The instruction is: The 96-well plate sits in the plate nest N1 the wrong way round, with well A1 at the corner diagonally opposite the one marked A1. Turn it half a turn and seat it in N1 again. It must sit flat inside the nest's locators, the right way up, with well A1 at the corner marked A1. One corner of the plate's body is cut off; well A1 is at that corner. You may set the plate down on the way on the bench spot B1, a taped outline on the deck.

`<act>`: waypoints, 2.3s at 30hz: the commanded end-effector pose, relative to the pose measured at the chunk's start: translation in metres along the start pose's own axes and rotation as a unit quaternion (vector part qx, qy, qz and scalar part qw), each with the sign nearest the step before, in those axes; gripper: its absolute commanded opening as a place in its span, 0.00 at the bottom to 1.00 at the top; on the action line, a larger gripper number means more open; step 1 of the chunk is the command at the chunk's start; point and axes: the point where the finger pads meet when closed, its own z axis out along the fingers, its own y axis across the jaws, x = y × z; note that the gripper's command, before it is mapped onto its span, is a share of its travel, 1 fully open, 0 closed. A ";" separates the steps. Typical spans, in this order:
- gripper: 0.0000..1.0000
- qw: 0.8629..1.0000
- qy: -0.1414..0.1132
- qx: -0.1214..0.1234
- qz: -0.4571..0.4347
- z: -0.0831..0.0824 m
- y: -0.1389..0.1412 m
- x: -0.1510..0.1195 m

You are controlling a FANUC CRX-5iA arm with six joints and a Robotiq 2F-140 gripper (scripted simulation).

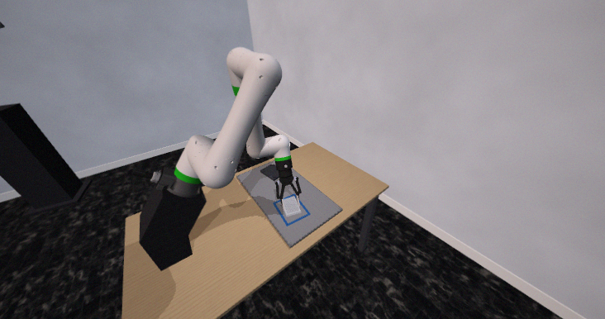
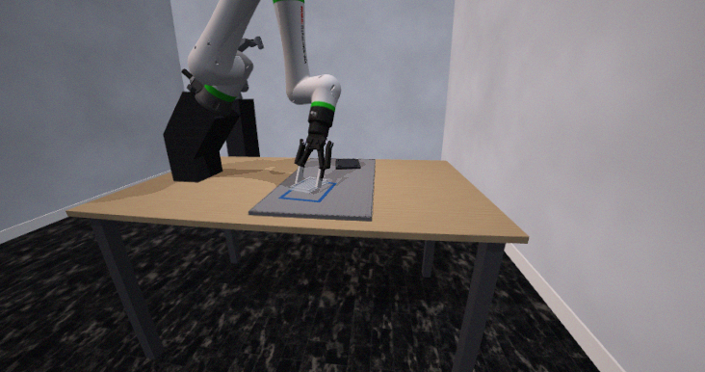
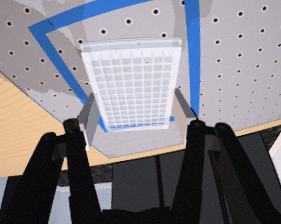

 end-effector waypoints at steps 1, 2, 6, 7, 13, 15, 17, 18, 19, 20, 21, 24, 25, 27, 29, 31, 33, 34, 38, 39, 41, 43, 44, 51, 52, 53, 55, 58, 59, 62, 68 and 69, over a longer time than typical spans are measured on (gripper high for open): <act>0.00 1.000 0.000 0.000 0.000 0.002 0.000 0.001; 0.00 1.000 0.000 0.000 0.000 0.002 0.000 0.001; 0.00 1.000 0.000 0.000 0.000 0.005 0.000 0.002; 0.00 1.000 0.000 0.000 0.000 0.005 0.000 0.002; 0.00 1.000 0.000 0.000 0.000 0.008 0.000 0.004; 0.00 1.000 0.000 0.000 0.000 0.009 0.000 0.004; 0.00 1.000 0.000 0.000 0.000 0.010 0.000 0.005; 0.00 1.000 0.000 0.000 0.000 0.011 0.000 0.005; 0.00 1.000 0.000 0.000 0.000 0.011 0.000 0.005; 0.00 1.000 0.000 0.000 0.000 0.012 0.000 0.006; 0.00 1.000 0.000 0.000 0.000 0.012 0.000 0.006; 0.00 1.000 0.000 0.000 0.000 0.013 0.000 0.006; 0.00 1.000 0.000 0.000 0.000 0.013 0.000 0.006; 0.00 1.000 0.000 0.000 0.000 0.013 0.000 0.006; 0.00 1.000 0.000 0.000 0.000 0.013 0.000 0.006; 0.00 1.000 0.000 0.000 0.000 0.013 0.000 0.006; 1.00 1.000 0.000 0.000 0.000 0.013 0.000 0.006; 1.00 1.000 0.000 0.000 0.000 0.013 0.000 0.006; 1.00 1.000 0.000 0.000 0.000 0.013 0.000 0.006; 1.00 1.000 0.000 0.000 0.000 0.013 0.000 0.006; 1.00 1.000 0.000 0.000 0.000 0.013 0.000 0.006; 1.00 1.000 0.000 0.000 0.000 0.013 0.000 0.006; 1.00 1.000 0.000 0.000 0.000 0.013 0.000 0.006; 1.00 1.000 0.000 0.000 0.000 0.013 0.000 0.006; 1.00 1.000 0.000 0.000 0.000 0.013 0.000 0.006; 1.00 1.000 0.000 0.000 0.000 0.010 0.000 0.005; 1.00 1.000 0.000 0.000 0.000 0.005 0.000 0.002; 1.00 1.000 0.000 0.000 0.000 -0.002 0.000 -0.001; 1.00 1.000 0.000 0.000 0.000 -0.004 0.000 -0.002; 1.00 1.000 0.000 0.000 0.000 -0.009 0.000 -0.004; 1.00 1.000 0.000 0.000 0.000 -0.021 0.000 -0.010; 1.00 1.000 0.000 0.000 0.000 -0.024 0.000 -0.011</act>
